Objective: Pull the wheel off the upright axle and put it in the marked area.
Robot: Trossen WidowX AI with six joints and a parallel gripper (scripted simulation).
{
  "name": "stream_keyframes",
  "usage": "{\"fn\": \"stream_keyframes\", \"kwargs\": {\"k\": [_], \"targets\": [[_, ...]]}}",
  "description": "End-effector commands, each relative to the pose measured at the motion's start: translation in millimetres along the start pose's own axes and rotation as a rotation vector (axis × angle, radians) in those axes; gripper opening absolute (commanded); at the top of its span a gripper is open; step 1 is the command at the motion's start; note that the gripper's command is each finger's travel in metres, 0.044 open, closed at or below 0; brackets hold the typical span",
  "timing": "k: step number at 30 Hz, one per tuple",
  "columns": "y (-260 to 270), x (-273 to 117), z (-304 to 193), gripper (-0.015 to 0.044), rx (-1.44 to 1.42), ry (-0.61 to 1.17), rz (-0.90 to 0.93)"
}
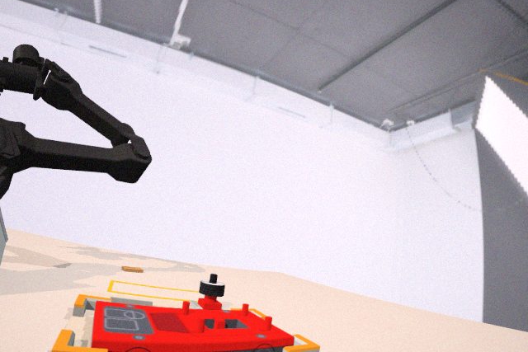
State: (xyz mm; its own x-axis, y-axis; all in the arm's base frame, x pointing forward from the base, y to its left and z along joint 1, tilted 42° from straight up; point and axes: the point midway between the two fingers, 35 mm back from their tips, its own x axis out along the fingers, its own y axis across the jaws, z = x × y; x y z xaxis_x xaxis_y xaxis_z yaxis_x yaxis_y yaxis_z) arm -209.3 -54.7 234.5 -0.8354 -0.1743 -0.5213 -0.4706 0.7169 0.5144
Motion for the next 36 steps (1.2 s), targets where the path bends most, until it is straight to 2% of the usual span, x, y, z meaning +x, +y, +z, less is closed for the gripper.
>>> {"fn": "stream_keyframes", "kwargs": {"k": [1, 4, 9, 15, 23, 36], "targets": [[-2, 0, -1, 0.0374, -0.009, 0.002, -0.009], [-26, 5, -18, 0.0300, -0.130, 0.036, -0.139], [-86, 3, -50, 0.0300, -0.400, 0.122, -0.406], [-162, -20, -74, 0.0300, -0.734, 0.256, -0.698], [-255, -83, -72, 0.0300, -1.149, 0.459, -1.034], [-345, -202, -11, 0.0300, -1.753, 0.802, -1.469]]}}
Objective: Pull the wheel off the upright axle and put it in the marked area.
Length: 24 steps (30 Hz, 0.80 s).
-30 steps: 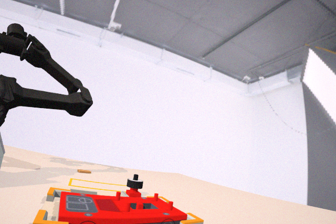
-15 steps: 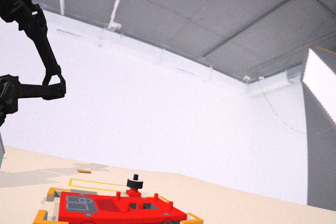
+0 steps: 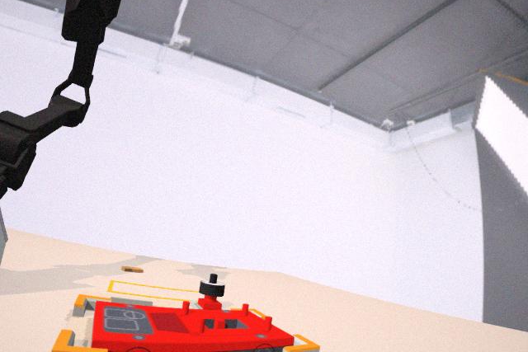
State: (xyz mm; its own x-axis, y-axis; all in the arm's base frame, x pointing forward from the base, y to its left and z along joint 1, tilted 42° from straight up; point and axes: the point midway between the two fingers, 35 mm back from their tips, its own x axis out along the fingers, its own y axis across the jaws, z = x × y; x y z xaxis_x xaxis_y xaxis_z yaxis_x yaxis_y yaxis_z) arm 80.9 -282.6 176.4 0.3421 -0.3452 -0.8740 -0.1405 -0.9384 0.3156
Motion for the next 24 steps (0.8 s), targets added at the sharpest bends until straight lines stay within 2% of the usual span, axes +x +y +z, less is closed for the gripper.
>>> {"fn": "stream_keyframes", "kwargs": {"k": [1, 7, 13, 24], "targets": [[-19, 21, -43, 0.0300, -0.203, 0.080, -0.134], [-71, 56, -116, 0.0300, -0.536, 0.215, -0.372], [-146, 79, -175, 0.0300, -0.857, 0.342, -0.601], [-314, 88, -227, 0.0300, -1.306, 0.544, -1.028]]}}
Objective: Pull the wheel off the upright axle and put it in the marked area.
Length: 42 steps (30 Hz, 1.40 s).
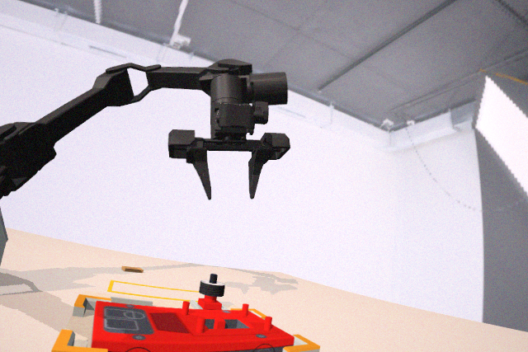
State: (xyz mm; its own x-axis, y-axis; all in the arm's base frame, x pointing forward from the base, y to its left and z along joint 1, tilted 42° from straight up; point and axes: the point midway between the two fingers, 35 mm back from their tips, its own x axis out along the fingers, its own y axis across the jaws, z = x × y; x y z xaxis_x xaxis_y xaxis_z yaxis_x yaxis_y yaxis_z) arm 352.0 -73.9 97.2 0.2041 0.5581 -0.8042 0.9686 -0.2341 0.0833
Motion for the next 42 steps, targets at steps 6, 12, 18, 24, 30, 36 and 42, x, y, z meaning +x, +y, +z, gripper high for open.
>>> {"fn": "stream_keyframes", "kwargs": {"k": [6, 12, 18, 24, 30, 36, 42], "targets": [[-3, 65, -54, 0.0300, -0.191, 0.117, -0.188], [-9, 64, -53, 0.0300, -0.191, 0.117, -0.188], [-11, 78, -54, 0.0300, -0.191, 0.116, -0.188], [-20, 128, -60, 0.0300, -0.191, 0.119, -0.188], [-24, 137, -60, 0.0300, -0.191, 0.120, -0.188], [-24, 134, -59, 0.0188, -0.196, 0.115, -0.194], [-24, 134, -59, 0.0148, -0.196, 0.115, -0.194]]}}
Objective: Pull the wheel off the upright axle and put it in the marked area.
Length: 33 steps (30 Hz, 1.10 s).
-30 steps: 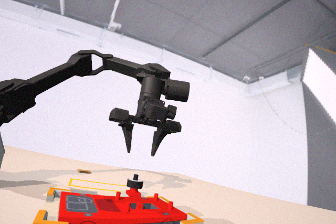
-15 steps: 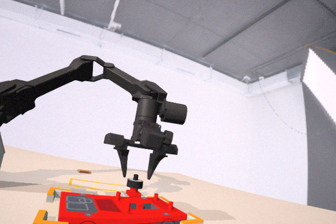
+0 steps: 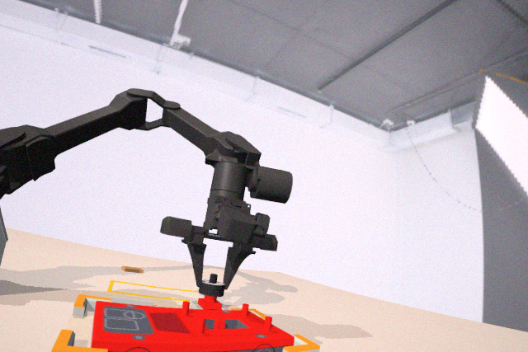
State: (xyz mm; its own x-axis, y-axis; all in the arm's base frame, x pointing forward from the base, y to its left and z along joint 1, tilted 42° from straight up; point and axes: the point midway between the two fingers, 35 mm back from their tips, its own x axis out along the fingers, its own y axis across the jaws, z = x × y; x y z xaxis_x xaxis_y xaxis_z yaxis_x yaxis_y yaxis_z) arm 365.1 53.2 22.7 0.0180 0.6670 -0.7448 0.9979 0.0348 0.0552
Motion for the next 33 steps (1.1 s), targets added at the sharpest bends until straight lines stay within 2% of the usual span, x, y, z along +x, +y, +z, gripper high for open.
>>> {"fn": "stream_keyframes", "kwargs": {"k": [1, 6, 7, 33], "targets": [[-0.3, 0.1, -0.2, 0.0142, -0.002, 0.000, -0.002], [-0.2, -0.7, -0.2, 0.0010, -0.002, 0.000, -0.002], [-0.2, -1.0, -0.2, 0.0000, -0.002, 0.000, -0.002], [0.2, -9.5, 0.1, 0.0000, -0.001, 0.000, 0.000]]}}
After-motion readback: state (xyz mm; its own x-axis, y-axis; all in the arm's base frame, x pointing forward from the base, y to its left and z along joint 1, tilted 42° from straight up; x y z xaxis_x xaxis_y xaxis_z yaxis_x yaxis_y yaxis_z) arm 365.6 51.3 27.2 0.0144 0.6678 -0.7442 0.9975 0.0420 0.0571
